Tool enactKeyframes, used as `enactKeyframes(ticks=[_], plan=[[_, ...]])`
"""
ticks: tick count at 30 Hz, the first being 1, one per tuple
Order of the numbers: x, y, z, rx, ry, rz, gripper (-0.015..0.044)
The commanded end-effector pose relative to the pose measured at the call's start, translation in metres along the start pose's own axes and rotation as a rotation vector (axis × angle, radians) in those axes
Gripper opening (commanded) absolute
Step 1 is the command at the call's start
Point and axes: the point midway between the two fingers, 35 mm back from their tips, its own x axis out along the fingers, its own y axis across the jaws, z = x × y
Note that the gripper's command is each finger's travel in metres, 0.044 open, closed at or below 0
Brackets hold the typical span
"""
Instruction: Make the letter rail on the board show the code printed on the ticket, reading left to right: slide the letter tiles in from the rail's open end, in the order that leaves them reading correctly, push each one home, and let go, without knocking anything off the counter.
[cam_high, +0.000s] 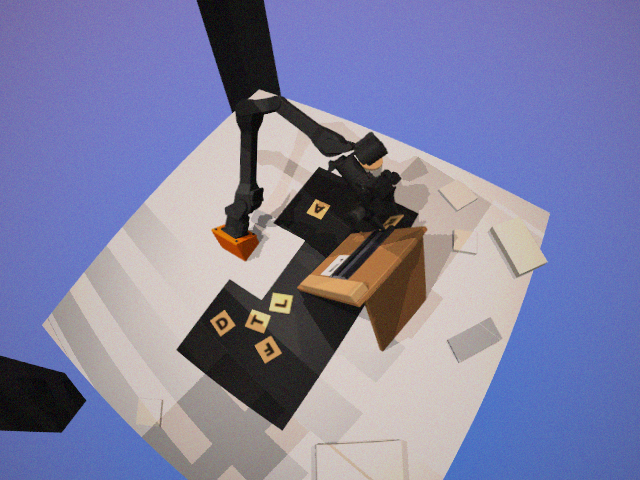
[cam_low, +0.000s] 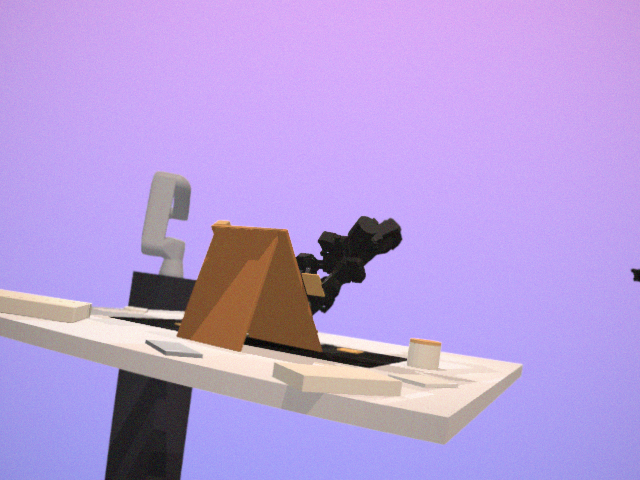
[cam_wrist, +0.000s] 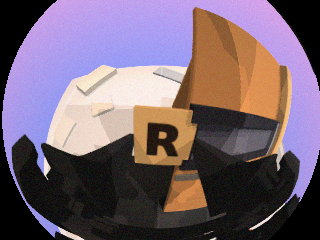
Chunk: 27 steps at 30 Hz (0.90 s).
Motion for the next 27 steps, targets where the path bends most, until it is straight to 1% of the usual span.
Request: enactKeyframes(ticks=[1, 27], plan=[[0.001, -0.003, -0.002, -0.005, 0.006, -0.001, 0.0], [0.001, -0.017, -0.002, -0.006, 0.006, -0.001, 0.0]])
